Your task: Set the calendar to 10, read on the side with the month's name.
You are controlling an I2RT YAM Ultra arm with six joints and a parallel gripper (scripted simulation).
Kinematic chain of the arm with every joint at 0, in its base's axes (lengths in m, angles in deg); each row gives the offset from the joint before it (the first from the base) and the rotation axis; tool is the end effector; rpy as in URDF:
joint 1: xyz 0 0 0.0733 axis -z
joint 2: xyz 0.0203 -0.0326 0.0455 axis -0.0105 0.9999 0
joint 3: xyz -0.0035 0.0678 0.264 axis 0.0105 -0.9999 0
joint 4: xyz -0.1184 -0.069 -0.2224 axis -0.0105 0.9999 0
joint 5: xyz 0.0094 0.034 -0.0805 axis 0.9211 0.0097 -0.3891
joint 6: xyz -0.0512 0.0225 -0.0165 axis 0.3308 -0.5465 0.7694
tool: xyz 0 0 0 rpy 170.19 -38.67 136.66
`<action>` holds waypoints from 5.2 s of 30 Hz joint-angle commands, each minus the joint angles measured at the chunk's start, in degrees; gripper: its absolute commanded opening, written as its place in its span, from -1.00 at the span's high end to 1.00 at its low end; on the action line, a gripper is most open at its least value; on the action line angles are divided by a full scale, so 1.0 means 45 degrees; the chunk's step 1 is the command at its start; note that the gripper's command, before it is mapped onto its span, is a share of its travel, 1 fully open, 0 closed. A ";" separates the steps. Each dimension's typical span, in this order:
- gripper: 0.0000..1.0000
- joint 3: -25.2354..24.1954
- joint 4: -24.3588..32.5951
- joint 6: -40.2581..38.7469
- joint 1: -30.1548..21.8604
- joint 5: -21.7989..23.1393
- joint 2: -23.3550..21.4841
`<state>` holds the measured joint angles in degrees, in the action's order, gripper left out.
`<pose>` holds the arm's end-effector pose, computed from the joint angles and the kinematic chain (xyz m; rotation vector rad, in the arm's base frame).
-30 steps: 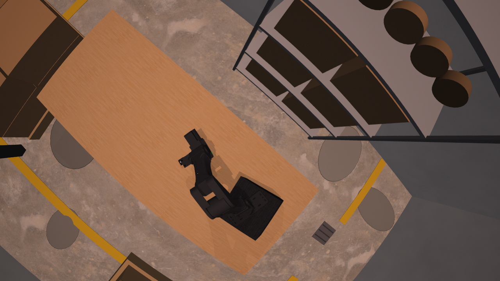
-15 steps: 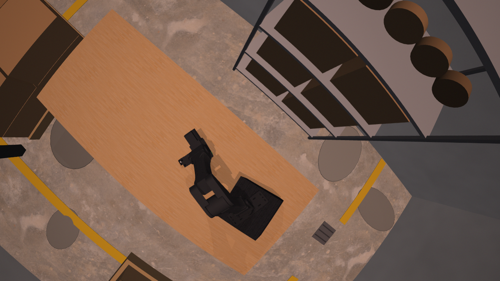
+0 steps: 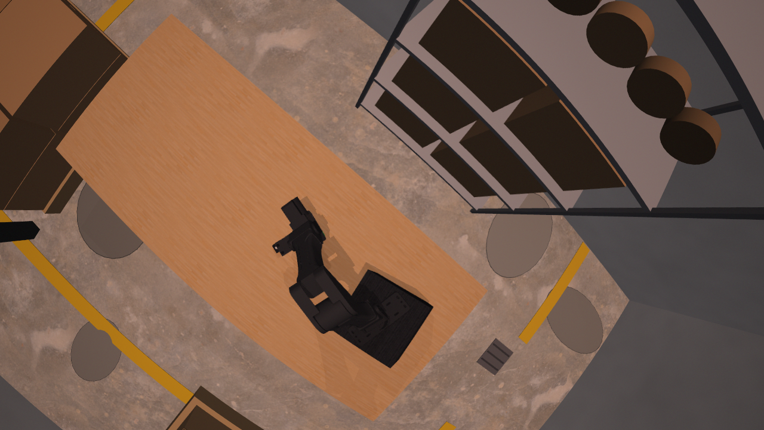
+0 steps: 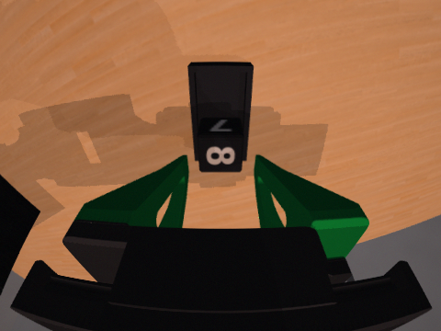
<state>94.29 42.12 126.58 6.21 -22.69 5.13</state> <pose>0.3063 -0.0211 0.1577 -1.7907 2.0307 -0.2395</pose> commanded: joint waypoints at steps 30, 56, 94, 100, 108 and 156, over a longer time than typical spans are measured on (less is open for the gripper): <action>0.11 0.0000 -0.0034 -0.0009 0.0004 0.0008 -0.0068; 0.11 -0.0010 -0.0038 -0.0010 0.0003 0.0008 -0.0074; 0.11 -0.0107 -0.1121 -0.0174 -0.0173 -0.0064 0.0883; 0.11 -0.0115 -0.1365 -0.0211 -0.0213 -0.0081 0.1114; 0.11 -0.0115 -0.1390 -0.0215 -0.0217 -0.0082 0.1137; 0.49 -0.0115 -0.1390 -0.0215 -0.0217 -0.0082 0.1138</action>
<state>93.70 35.98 125.64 5.20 -23.10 10.55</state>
